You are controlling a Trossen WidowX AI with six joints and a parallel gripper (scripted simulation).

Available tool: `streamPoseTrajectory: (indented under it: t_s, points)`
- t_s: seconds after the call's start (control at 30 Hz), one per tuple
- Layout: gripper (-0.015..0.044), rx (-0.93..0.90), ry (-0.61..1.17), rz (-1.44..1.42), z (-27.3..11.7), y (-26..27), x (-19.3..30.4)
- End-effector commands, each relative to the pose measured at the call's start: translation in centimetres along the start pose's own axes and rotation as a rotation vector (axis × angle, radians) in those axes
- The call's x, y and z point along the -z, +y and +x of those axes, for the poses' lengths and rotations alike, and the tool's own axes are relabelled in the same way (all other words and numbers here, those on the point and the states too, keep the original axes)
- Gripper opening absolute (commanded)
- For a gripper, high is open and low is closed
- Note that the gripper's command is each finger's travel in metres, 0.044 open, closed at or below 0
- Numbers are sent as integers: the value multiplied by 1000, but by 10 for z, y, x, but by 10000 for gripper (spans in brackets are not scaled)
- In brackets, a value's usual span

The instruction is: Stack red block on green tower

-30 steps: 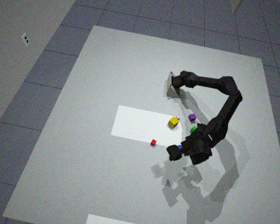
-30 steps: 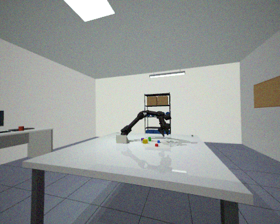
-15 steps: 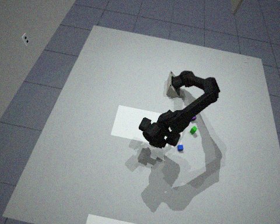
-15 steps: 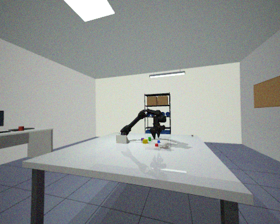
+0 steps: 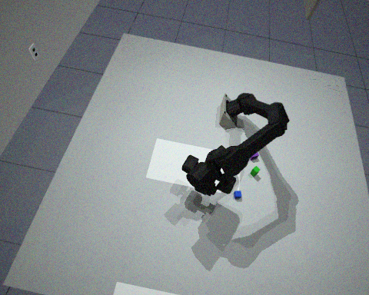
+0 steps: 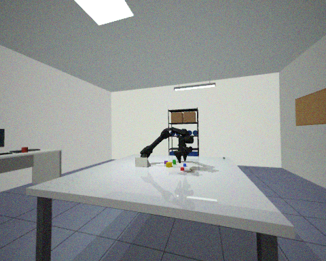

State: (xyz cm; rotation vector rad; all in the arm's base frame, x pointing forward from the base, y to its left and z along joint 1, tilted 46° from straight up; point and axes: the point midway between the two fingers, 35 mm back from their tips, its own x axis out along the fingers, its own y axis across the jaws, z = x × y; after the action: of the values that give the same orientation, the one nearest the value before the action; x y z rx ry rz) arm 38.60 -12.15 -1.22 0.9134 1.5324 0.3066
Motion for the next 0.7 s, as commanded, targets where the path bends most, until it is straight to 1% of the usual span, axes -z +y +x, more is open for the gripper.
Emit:
streamPoseTrajectory:
  t_s: [0.0,0.33,0.67]
  points:
    - [440,-9,13,9,25,1,2]
    - [440,-9,13,8,33,0,2]
    - [440,-10,13,8,49,0,2]
